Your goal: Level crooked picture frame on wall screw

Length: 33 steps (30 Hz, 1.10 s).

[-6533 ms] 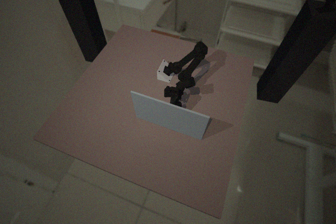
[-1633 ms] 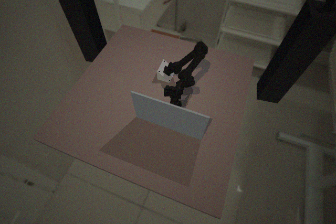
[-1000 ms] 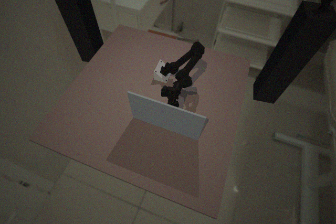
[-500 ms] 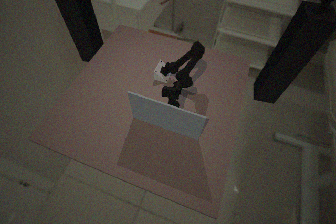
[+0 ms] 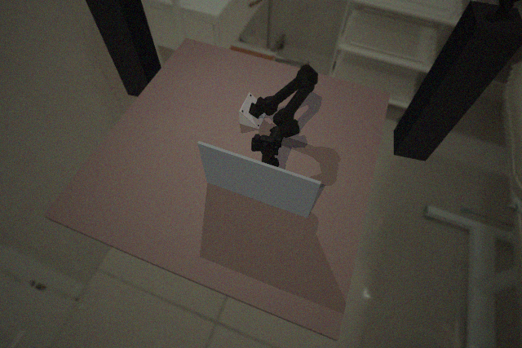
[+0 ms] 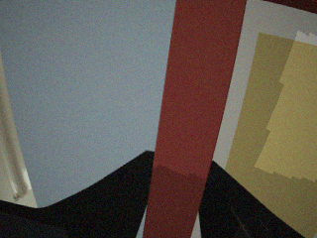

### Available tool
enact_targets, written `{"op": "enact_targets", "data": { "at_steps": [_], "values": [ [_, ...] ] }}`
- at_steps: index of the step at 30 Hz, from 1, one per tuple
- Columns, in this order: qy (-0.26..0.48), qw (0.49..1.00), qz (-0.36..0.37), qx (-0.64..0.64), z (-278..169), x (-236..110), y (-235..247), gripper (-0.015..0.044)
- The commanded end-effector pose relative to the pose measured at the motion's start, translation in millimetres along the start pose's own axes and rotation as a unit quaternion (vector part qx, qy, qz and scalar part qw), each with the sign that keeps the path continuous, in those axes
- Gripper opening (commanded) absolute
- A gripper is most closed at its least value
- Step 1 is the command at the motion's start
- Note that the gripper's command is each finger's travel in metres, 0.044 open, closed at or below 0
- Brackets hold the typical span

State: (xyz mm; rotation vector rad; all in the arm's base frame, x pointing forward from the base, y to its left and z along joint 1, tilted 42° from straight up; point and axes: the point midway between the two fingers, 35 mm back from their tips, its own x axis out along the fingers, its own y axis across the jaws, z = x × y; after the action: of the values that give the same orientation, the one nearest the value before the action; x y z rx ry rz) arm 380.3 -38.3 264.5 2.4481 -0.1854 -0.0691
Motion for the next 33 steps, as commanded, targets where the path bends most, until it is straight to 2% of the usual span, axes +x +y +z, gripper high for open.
{"op": "enact_targets", "data": {
  "at_steps": [1,29,33],
  "values": [
    [-0.001,1.0,0.008,0.0,0.0,0.0,1.7,0.0],
    [0.001,1.0,0.002,-0.002,-0.6,0.1,-2.8,0.0],
    [0.0,0.999,0.002,-0.036,-0.7,0.1,-3.3,0.0]
  ]
}}
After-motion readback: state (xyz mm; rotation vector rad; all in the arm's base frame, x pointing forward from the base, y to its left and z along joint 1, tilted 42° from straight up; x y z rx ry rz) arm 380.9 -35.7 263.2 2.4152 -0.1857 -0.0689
